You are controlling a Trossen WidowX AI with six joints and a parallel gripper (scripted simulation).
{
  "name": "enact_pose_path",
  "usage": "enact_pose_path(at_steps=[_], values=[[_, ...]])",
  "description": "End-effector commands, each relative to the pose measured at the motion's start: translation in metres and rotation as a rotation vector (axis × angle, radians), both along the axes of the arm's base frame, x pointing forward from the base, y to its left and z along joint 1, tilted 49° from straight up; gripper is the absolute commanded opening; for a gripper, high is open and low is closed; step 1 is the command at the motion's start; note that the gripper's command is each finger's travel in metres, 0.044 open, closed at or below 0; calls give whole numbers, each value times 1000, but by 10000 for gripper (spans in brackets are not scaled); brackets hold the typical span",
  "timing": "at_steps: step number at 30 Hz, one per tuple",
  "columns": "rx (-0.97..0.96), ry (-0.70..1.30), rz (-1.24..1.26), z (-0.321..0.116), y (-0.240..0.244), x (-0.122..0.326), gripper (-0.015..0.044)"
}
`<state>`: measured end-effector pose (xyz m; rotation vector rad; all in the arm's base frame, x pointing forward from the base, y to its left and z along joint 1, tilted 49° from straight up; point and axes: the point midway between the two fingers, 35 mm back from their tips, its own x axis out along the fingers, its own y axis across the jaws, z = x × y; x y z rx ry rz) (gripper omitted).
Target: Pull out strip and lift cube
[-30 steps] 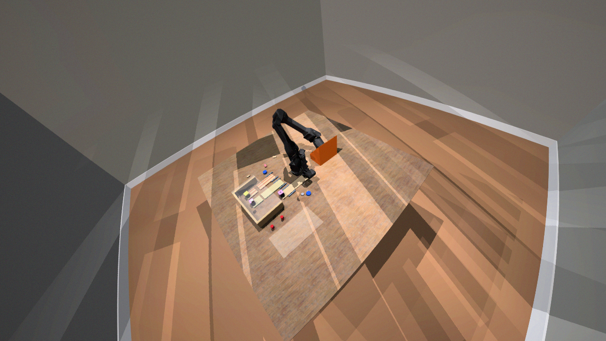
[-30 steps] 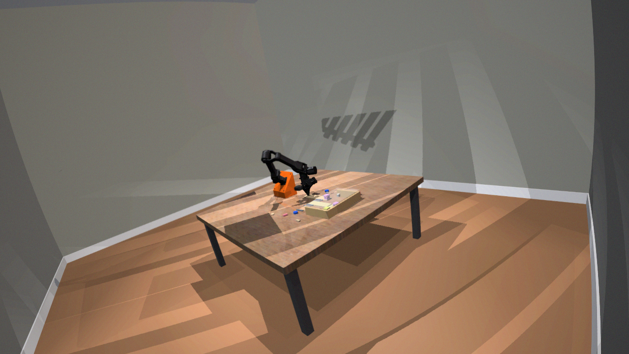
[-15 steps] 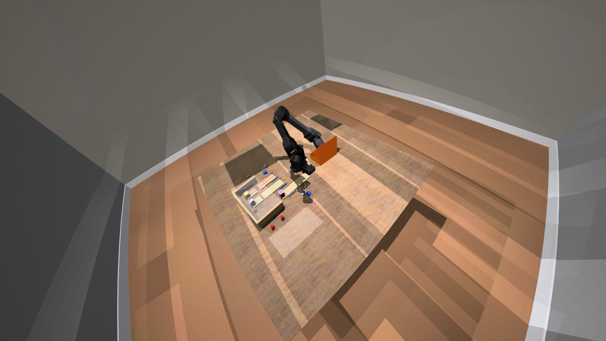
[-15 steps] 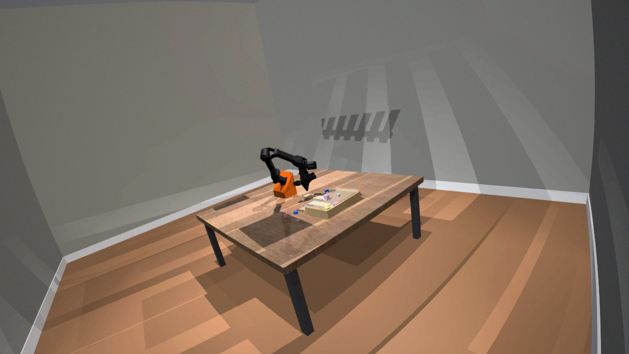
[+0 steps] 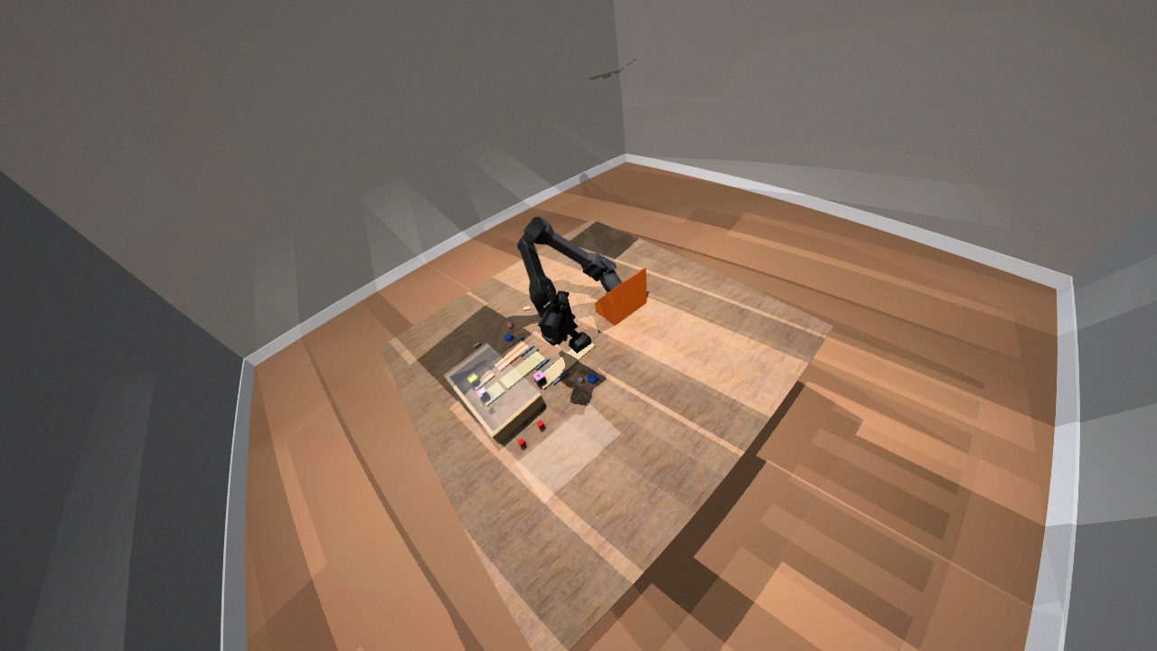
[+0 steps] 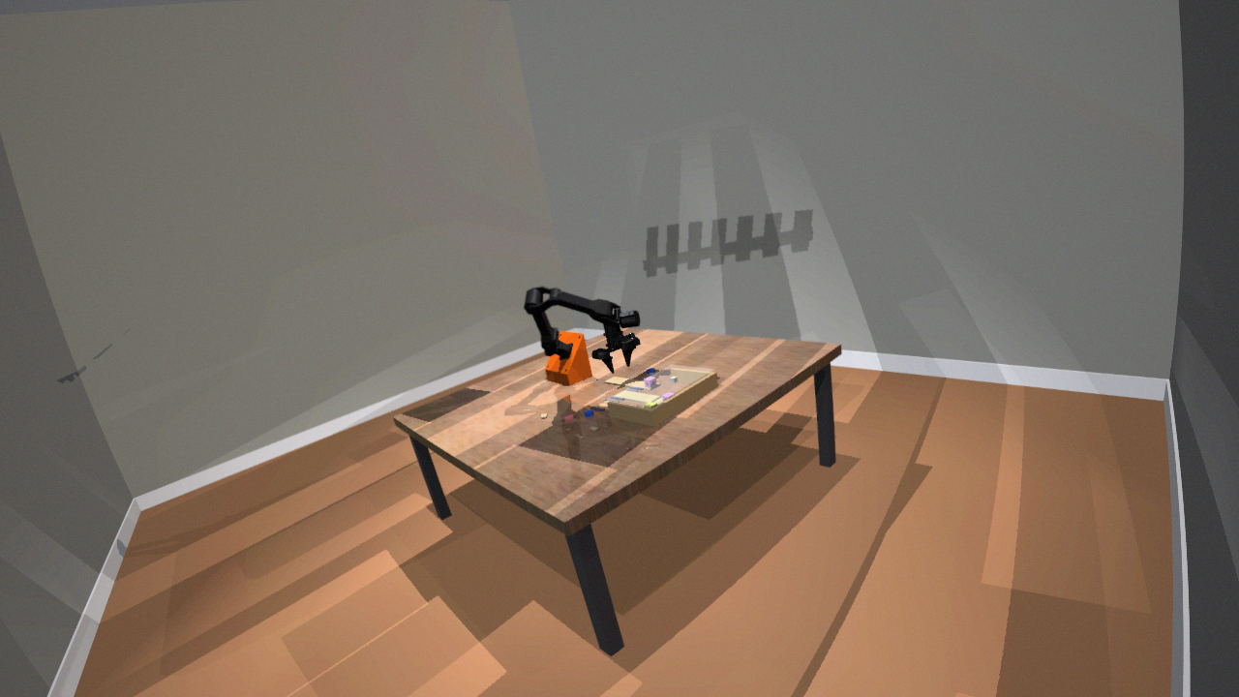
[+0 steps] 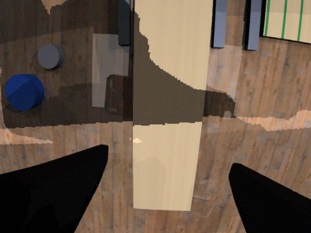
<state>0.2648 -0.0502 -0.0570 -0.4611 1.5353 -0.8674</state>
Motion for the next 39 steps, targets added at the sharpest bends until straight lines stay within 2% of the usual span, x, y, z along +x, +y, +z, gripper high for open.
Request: enact_pose_path(at_steps=[1,37,39], values=[[-3,4,2,0,-2,15,440],[-5,-4,2,9,-22,150,440],[-5,-4,2,8,-22,150,387]])
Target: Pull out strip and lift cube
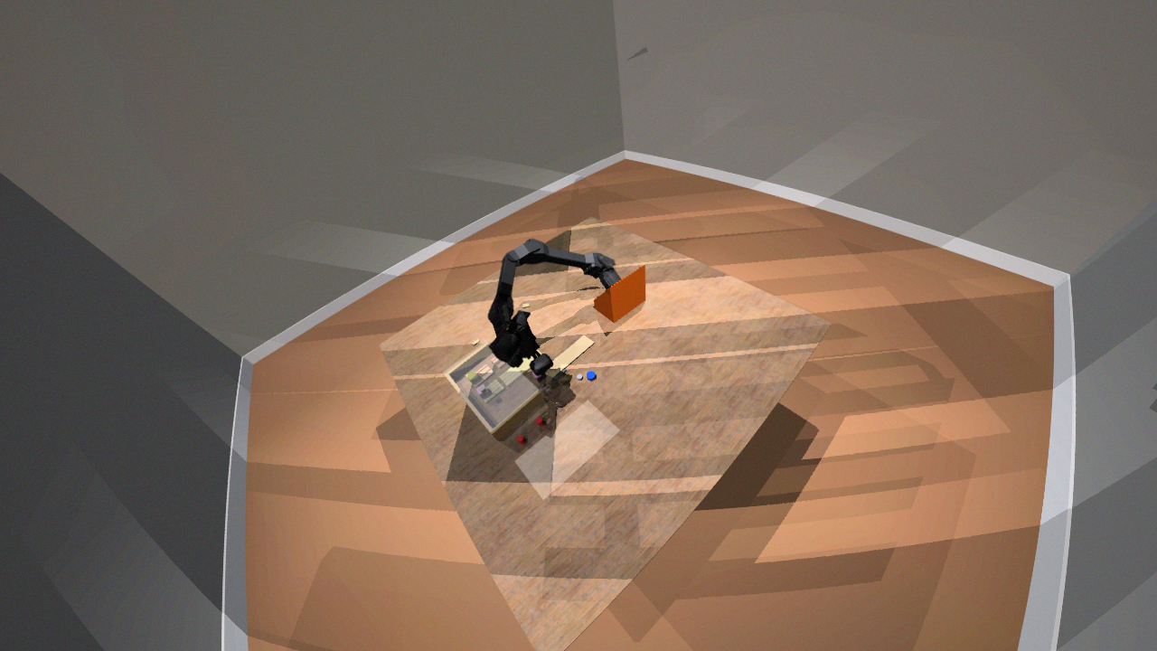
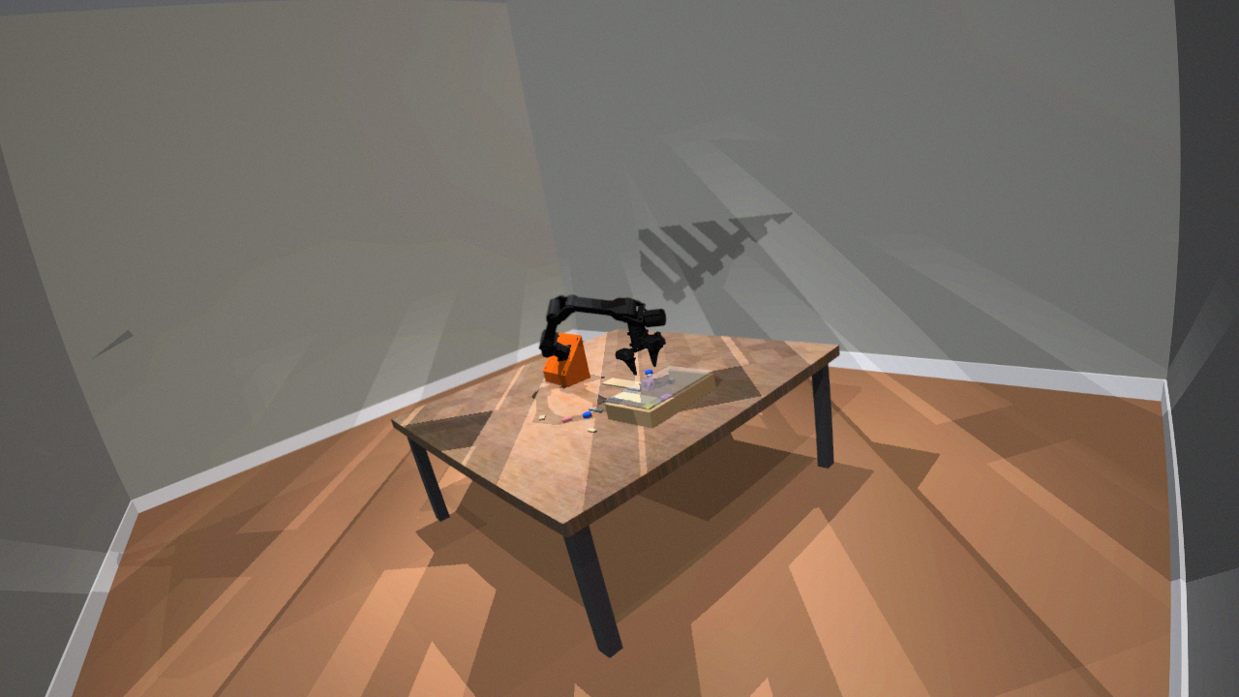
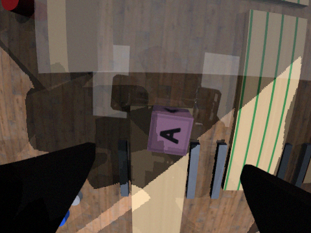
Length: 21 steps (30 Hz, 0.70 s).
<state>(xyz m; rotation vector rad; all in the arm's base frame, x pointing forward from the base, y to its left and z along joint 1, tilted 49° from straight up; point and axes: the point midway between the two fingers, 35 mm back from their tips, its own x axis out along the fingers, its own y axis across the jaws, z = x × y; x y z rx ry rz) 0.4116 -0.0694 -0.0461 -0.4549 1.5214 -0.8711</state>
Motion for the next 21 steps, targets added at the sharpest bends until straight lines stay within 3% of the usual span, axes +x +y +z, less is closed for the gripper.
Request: enact_pose_path(at_steps=[1,6,21], values=[[-3,11,3,-3,-4,3,361],[-3,11,3,-9,-10,3,250],[-4,11,3,-25,-29,-1,250]])
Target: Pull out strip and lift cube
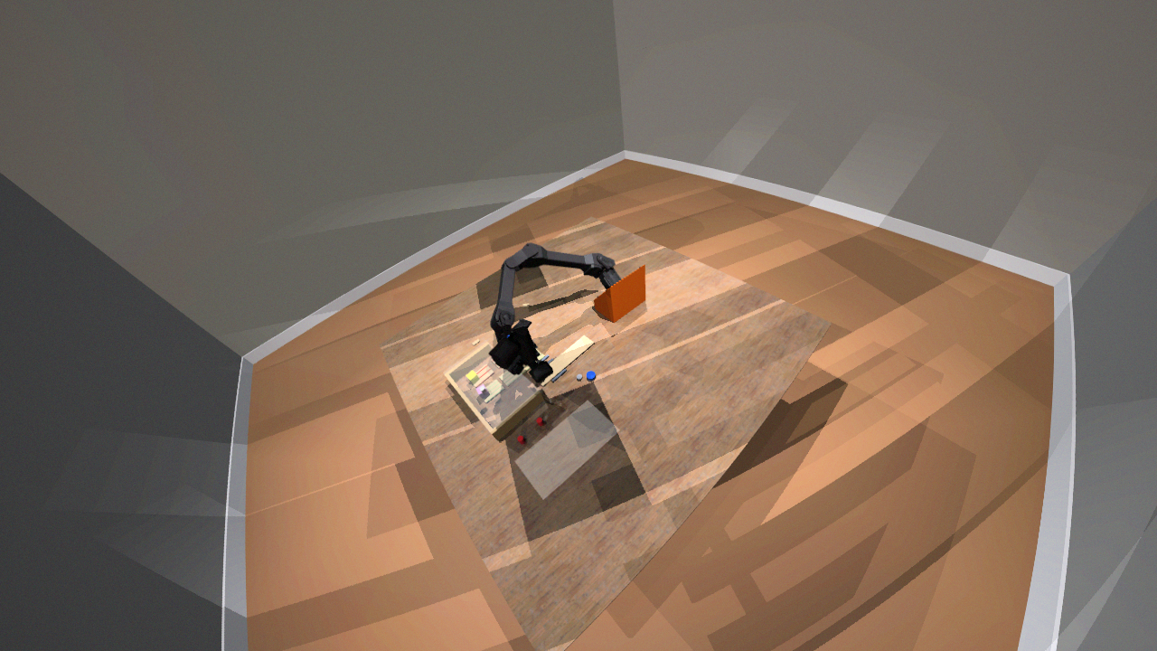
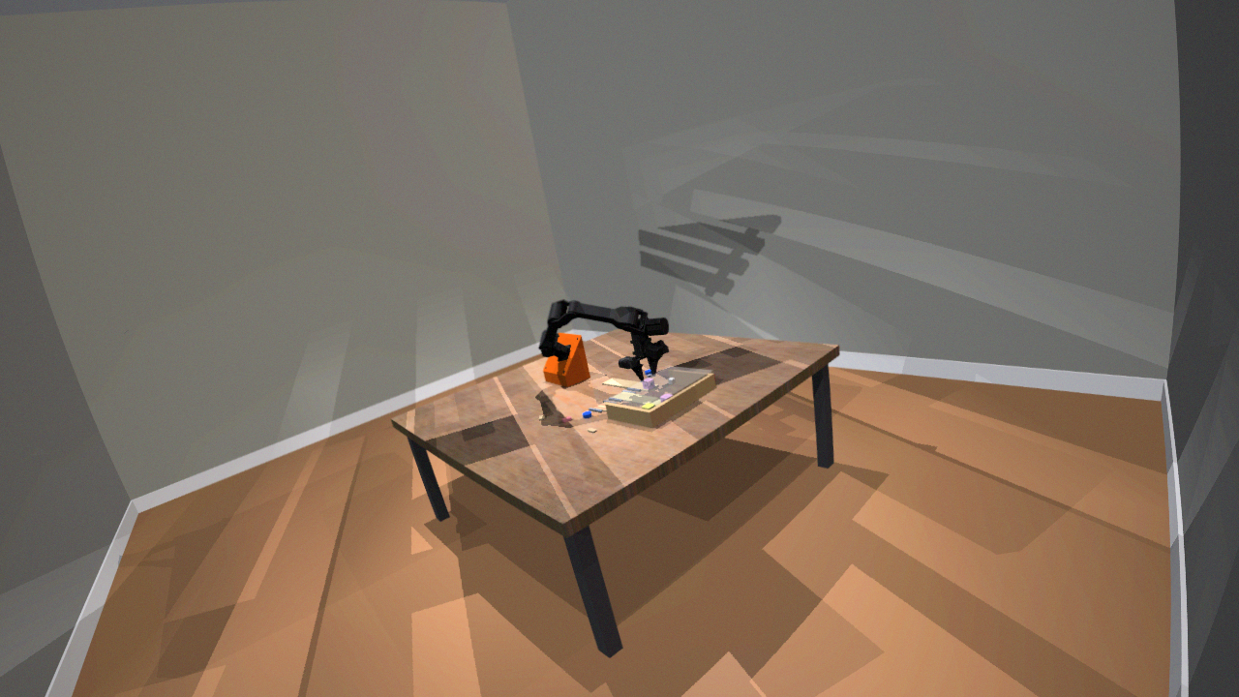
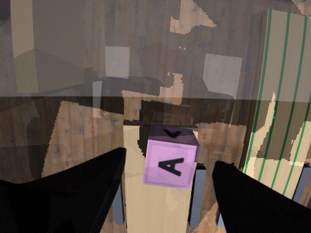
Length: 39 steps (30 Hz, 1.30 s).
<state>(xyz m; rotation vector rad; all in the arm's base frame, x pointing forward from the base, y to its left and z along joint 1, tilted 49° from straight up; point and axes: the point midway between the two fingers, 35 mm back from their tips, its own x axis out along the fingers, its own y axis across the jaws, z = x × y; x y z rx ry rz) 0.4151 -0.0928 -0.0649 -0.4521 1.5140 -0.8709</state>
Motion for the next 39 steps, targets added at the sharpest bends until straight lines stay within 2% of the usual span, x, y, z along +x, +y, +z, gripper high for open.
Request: enact_pose_path(at_steps=[1,22,26,33,37,39], values=[[-4,18,2,-7,-6,-5,250],[-6,19,1,-19,-20,-9,250],[-3,7,-3,-17,-20,-7,145],[-3,7,-3,-17,-20,-7,98],[-3,8,-3,-16,-18,-9,0],[-2,9,-2,-12,-13,-14,0]])
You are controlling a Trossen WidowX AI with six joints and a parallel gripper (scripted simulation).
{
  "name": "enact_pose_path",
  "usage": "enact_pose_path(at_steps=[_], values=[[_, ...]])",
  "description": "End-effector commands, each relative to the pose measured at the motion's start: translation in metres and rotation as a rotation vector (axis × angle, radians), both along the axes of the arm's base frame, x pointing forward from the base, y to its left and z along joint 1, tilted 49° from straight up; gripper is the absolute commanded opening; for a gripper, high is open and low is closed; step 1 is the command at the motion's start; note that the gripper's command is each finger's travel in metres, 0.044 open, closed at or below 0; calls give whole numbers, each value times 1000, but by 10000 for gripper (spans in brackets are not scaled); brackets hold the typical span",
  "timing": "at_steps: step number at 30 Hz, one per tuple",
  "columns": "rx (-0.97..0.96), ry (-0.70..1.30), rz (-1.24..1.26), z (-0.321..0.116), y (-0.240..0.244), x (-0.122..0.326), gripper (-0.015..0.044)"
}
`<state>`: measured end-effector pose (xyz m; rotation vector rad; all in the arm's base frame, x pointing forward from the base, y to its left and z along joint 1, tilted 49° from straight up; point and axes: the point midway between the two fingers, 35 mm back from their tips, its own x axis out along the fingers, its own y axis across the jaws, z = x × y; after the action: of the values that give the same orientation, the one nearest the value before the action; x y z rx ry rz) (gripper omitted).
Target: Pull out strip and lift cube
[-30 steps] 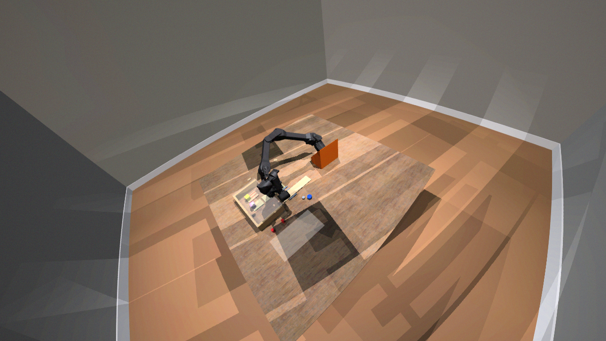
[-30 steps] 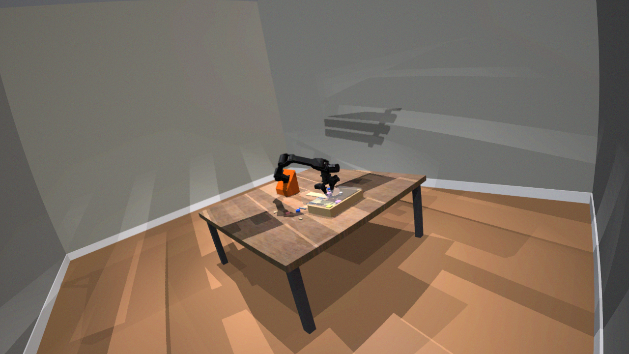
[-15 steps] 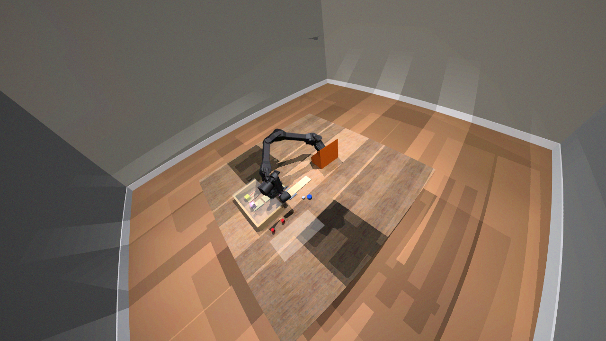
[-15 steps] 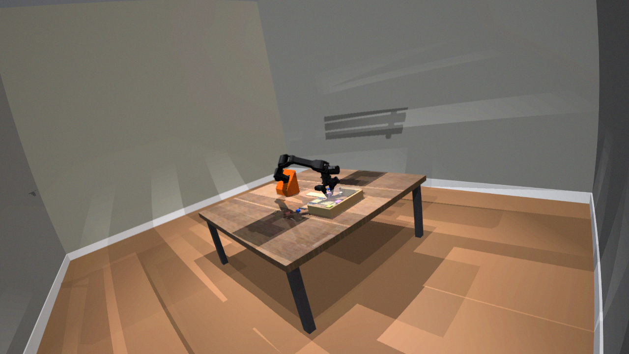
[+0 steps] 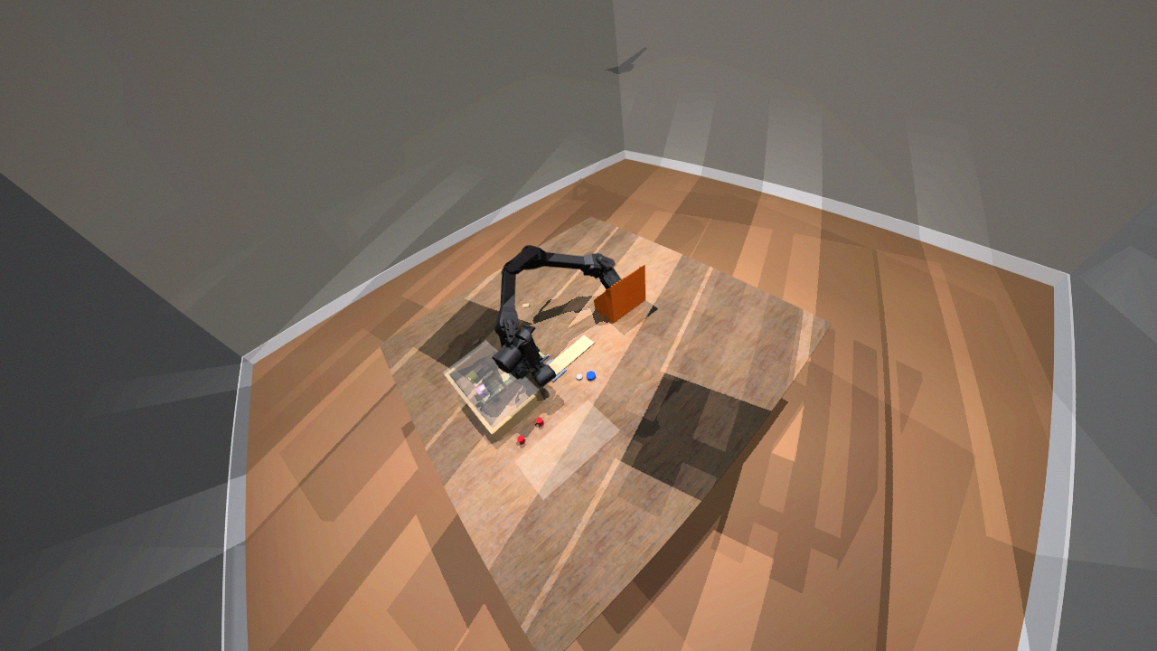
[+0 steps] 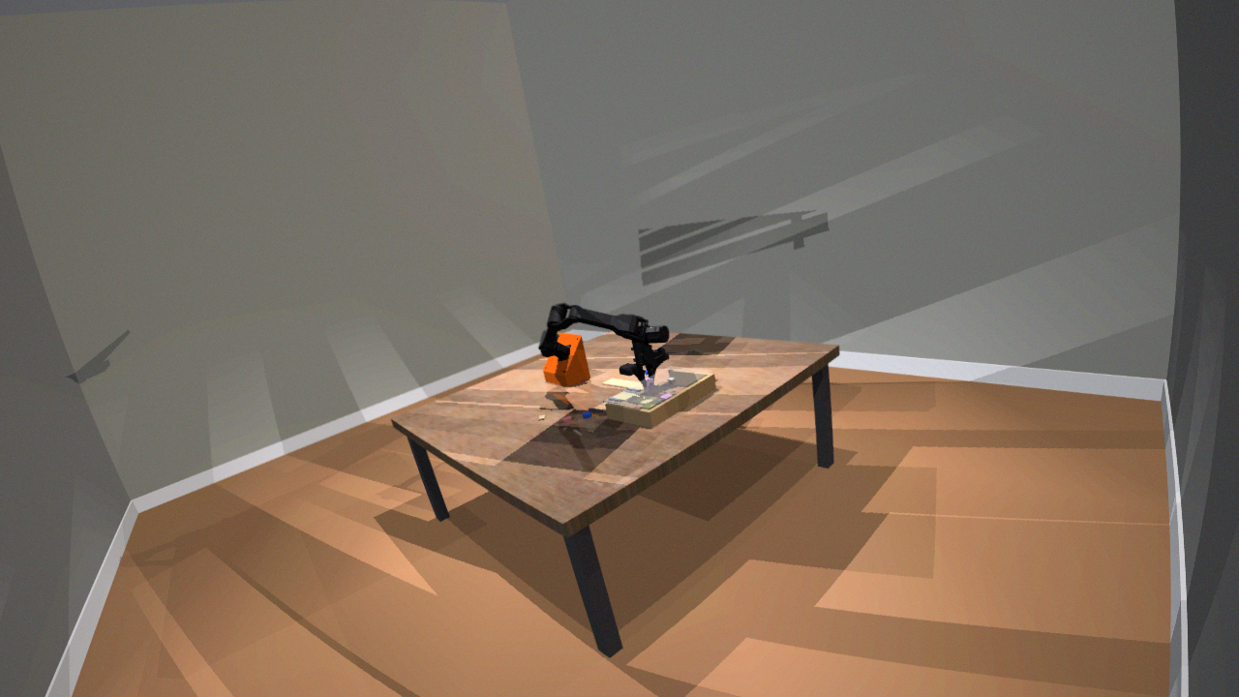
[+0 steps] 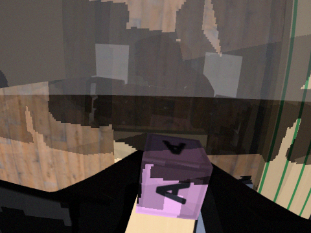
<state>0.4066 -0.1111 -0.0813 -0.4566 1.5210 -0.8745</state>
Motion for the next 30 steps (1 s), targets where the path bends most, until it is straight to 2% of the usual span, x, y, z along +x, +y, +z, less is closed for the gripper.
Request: enact_pose_path(at_steps=[1,13,30], values=[[1,2,1,6,9,-9,0],[1,13,4,30,38,-48,0],[1,17,4,34,47,-92,0]])
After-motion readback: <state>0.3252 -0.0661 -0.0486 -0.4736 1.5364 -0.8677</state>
